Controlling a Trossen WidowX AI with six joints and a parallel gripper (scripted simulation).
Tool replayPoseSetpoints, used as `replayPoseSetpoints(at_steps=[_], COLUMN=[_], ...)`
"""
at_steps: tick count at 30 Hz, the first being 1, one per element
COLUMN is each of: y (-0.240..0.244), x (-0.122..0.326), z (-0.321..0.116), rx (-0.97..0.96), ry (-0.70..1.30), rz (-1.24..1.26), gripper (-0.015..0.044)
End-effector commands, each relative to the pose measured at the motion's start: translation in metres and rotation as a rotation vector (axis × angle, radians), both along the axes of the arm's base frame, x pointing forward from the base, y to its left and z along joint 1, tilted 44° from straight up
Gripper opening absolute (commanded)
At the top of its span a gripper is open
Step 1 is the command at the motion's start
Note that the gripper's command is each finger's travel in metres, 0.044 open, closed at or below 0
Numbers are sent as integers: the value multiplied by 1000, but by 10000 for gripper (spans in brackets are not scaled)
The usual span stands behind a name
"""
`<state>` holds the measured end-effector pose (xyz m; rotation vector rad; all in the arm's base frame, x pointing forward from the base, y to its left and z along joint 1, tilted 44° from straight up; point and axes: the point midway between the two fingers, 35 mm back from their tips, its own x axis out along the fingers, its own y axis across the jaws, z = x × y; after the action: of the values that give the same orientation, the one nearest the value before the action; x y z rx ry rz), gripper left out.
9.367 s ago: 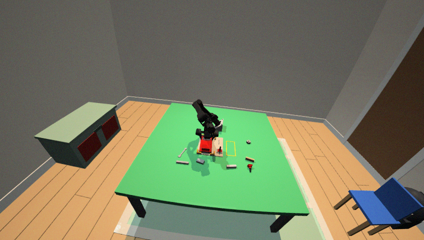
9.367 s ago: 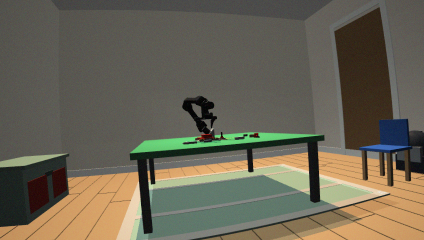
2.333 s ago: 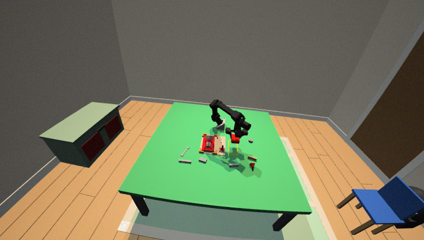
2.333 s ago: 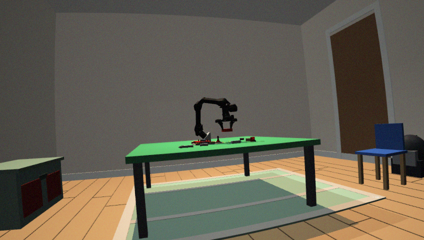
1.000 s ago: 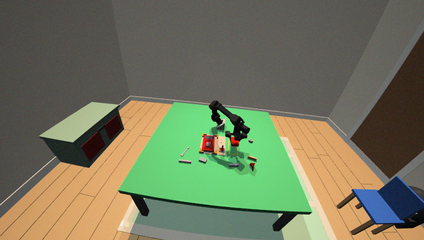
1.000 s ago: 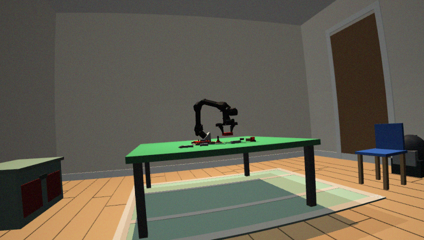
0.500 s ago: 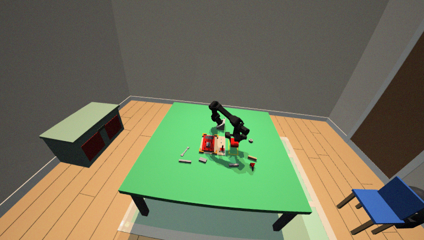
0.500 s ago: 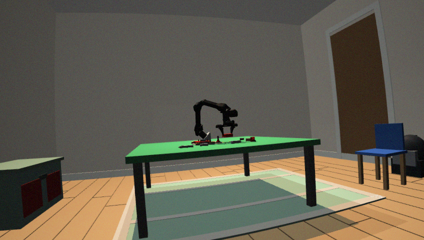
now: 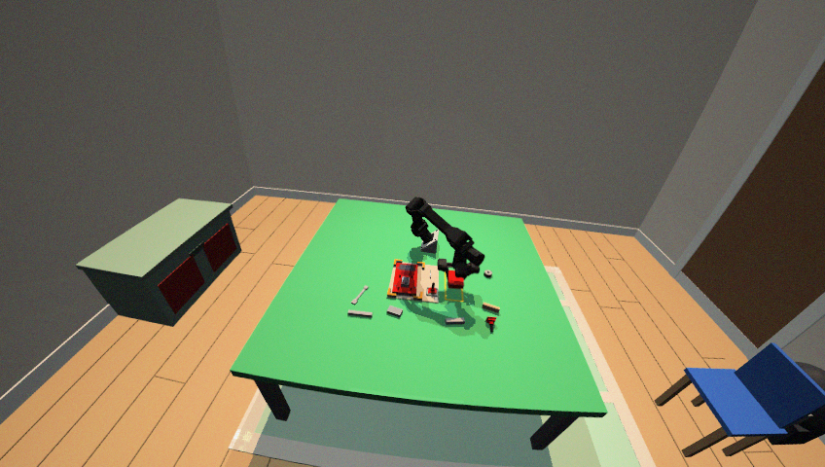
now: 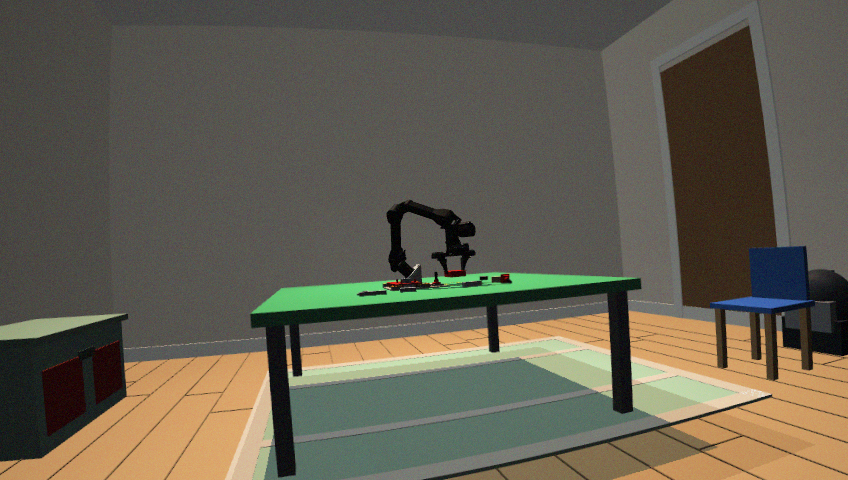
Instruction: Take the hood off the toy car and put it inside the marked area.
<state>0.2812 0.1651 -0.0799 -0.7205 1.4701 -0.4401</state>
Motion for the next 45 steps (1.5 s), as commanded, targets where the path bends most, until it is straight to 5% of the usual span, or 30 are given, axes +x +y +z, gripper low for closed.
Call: replayPoseSetpoints(at_steps=[1, 45], y=[-3, -20], x=[0, 1], z=[-2, -19], rx=[-5, -6], ry=[0, -1], rz=[6, 6], gripper=[0, 0])
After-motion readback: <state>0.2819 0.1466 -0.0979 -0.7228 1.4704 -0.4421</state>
